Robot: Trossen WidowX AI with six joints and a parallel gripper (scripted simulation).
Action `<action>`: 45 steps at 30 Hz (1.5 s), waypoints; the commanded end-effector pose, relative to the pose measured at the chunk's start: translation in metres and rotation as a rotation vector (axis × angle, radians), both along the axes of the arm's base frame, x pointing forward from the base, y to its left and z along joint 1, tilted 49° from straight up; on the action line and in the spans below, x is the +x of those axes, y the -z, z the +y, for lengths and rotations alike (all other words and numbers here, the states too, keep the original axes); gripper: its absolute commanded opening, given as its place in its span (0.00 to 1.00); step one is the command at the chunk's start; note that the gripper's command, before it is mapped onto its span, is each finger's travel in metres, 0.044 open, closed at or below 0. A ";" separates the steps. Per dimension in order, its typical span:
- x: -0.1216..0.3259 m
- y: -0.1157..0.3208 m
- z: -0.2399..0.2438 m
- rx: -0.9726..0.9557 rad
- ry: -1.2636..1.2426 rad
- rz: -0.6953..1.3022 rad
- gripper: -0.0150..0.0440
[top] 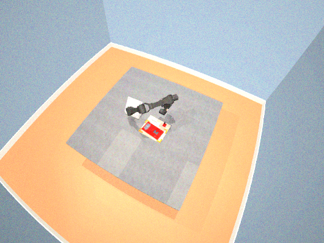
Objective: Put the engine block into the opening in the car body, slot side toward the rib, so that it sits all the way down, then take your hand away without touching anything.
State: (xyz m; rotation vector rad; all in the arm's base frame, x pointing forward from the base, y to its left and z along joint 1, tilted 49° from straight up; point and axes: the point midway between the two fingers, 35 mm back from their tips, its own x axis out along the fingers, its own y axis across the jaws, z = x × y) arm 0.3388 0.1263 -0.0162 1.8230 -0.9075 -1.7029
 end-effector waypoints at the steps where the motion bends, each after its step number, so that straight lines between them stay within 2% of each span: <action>1: 0.000 0.000 0.000 0.001 0.094 -0.106 0.25; 45: 0.000 0.005 -0.005 0.009 1.119 -1.242 0.25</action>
